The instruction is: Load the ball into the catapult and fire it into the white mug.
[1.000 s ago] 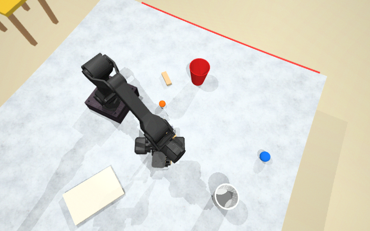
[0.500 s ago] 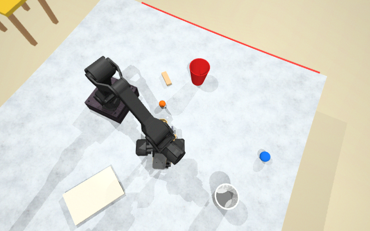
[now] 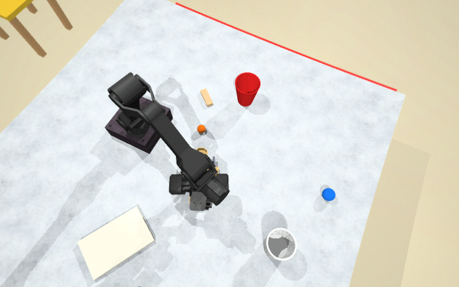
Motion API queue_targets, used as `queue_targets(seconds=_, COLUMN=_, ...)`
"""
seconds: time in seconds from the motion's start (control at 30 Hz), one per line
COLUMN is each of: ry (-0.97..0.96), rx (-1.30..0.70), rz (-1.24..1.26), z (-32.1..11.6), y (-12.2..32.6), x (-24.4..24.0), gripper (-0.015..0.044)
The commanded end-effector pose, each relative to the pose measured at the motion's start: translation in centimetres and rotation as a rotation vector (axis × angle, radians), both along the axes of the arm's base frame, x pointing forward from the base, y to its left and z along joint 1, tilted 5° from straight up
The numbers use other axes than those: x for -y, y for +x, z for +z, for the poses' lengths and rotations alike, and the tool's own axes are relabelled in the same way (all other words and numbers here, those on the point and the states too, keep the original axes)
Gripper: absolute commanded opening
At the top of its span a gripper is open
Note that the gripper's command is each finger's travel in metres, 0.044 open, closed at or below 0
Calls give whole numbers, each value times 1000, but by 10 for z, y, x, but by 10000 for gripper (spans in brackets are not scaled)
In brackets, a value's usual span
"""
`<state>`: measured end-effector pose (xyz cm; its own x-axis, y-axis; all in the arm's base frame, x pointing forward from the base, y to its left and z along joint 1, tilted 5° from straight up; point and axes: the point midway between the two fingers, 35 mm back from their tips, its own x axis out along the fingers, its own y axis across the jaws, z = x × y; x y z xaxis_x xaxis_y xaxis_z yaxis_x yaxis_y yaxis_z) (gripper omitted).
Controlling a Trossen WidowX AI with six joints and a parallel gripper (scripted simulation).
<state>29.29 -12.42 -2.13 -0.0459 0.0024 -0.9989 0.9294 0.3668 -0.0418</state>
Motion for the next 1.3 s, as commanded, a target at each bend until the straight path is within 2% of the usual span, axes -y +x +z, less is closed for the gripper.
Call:
queue_targets(seconds=0.0, ry=0, rx=2, rz=0, z=1, y=0, x=0, gripper=309)
queue_targets(seconds=0.2, ry=0, rx=2, rz=0, z=1, y=0, x=0, gripper=151)
queue_targets(seconds=0.4, ry=0, rx=2, rz=0, z=1, y=0, x=0, gripper=111)
queue_targets(seconds=0.53, ry=0, rx=1, rz=0, z=39, y=3, x=1, gripper=6)
queue_targets(seconds=0.73, ry=1, rx=1, rz=23, z=50, y=3, x=0, gripper=0)
queue_targets(seconds=1.27, ry=29, rx=3, rz=570, z=48, y=8, x=-2, gripper=0)
